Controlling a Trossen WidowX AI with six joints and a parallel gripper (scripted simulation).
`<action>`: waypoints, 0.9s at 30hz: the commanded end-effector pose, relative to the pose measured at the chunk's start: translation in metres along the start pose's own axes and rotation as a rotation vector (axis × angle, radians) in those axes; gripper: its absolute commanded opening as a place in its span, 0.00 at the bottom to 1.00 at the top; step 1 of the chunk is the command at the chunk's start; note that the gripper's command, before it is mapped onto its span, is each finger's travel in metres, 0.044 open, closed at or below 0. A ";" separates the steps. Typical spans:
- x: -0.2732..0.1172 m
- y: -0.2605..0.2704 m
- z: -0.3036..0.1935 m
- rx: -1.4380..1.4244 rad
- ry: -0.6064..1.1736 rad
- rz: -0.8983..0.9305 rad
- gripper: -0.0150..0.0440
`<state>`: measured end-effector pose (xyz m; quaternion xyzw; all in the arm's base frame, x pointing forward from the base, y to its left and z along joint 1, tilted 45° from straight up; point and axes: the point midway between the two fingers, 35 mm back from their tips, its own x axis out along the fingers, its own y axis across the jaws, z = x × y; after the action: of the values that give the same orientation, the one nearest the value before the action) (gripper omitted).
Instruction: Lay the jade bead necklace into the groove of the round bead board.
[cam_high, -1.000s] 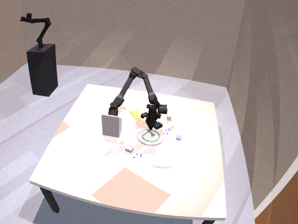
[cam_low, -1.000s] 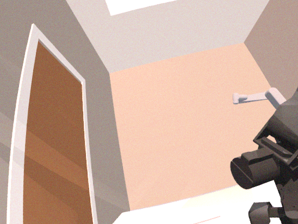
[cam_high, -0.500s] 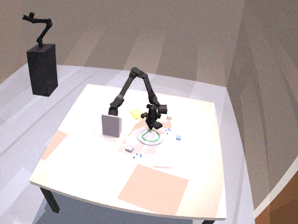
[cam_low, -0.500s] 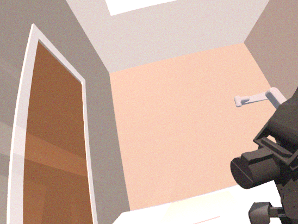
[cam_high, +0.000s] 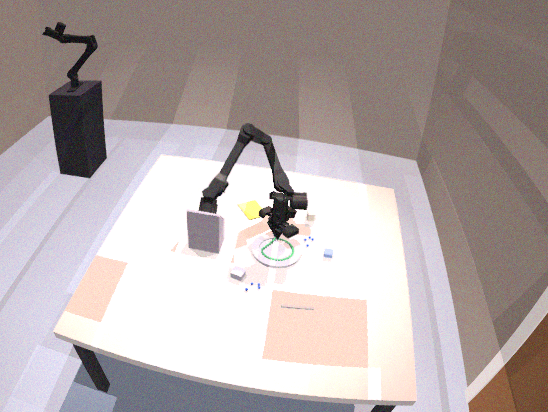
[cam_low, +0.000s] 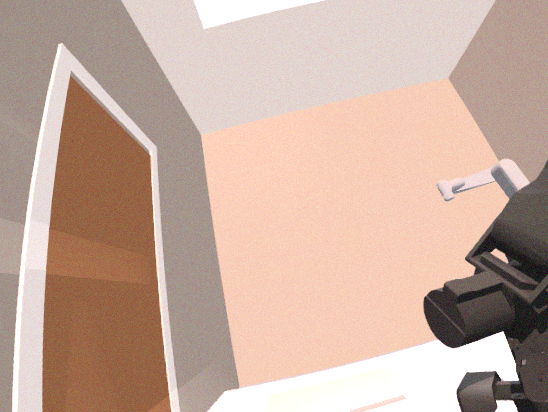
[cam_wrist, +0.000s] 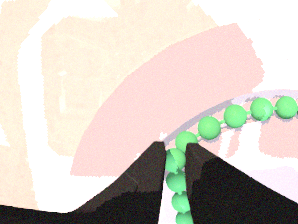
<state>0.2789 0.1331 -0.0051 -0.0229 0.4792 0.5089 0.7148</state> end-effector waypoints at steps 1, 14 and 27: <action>0.002 0.002 -0.003 0.008 0.009 0.005 0.25; 0.000 0.000 0.000 0.000 0.000 0.000 0.52; -0.004 0.001 -0.001 0.008 0.009 0.004 1.00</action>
<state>0.2766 0.1309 -0.0035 -0.0180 0.4839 0.5080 0.7124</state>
